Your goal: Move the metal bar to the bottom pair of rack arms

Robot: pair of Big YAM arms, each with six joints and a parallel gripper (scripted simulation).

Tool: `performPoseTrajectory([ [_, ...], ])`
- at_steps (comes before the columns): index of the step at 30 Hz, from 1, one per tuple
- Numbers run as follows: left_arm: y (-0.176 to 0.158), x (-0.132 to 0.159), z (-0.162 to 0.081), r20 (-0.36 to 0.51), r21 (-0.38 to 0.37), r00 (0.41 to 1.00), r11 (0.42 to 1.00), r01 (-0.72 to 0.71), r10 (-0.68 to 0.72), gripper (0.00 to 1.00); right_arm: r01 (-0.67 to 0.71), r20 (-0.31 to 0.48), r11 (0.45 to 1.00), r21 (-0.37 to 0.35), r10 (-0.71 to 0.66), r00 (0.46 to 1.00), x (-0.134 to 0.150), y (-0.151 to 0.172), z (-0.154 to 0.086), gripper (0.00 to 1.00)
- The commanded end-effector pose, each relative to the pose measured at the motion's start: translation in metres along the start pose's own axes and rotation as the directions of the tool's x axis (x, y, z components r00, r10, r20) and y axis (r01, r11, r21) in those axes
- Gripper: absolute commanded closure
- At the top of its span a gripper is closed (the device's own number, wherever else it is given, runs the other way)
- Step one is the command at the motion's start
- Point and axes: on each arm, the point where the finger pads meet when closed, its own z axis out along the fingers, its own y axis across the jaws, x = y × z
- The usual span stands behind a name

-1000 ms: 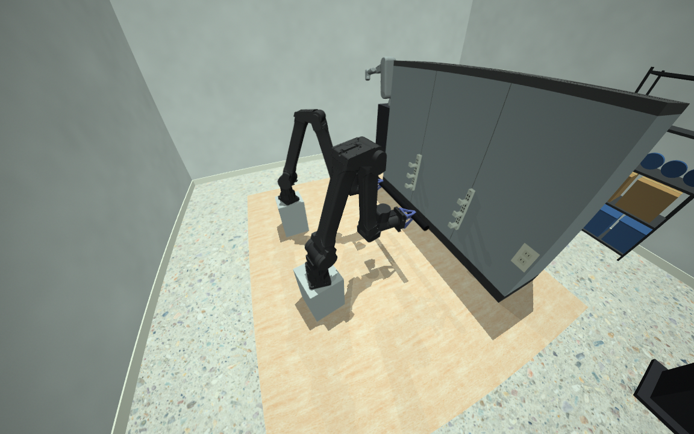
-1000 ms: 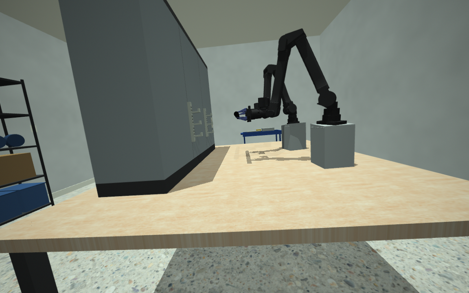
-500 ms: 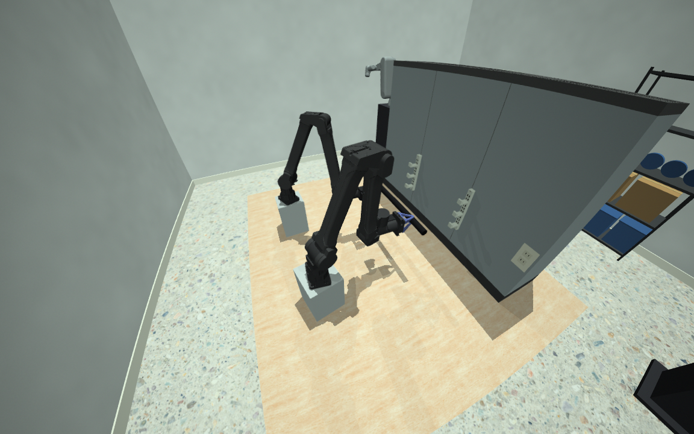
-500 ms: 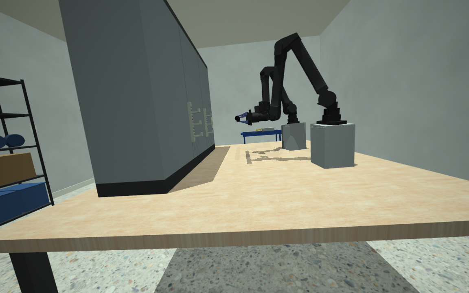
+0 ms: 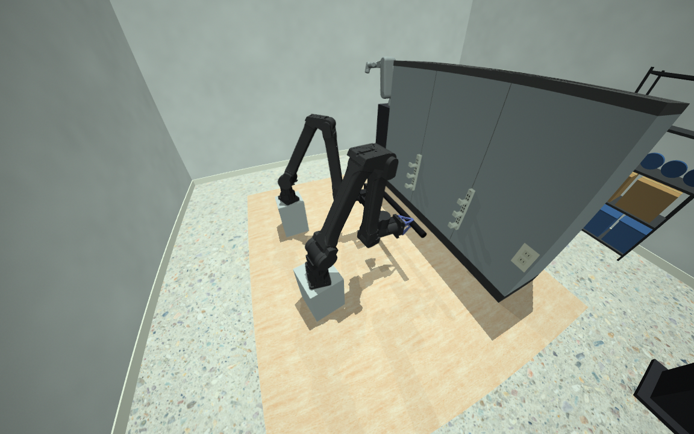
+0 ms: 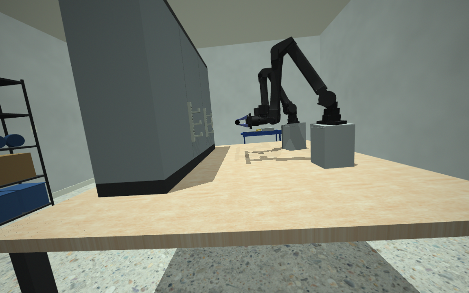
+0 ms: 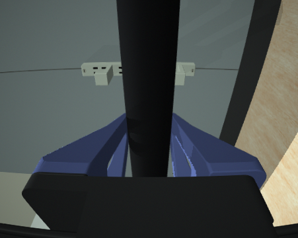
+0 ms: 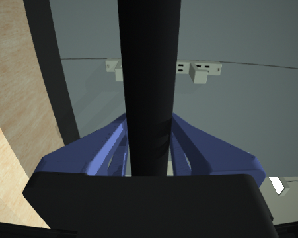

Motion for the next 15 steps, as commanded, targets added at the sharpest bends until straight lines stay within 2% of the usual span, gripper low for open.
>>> performPoseTrajectory([
  [1, 0.017, 0.001, 0.014, -0.012, -0.065, 1.0, 0.998, 0.019, -0.02, 1.0, -0.018, -0.031, 0.996, 0.085, 0.02, 0.999, 0.012, -0.011, 0.008, 1.0],
  [15, -0.004, -0.001, 0.016, -0.012, -0.065, 1.0, 0.998, 0.019, -0.02, 1.0, -0.018, -0.031, 0.996, 0.085, 0.02, 0.999, 0.013, 0.012, 0.01, 1.0],
])
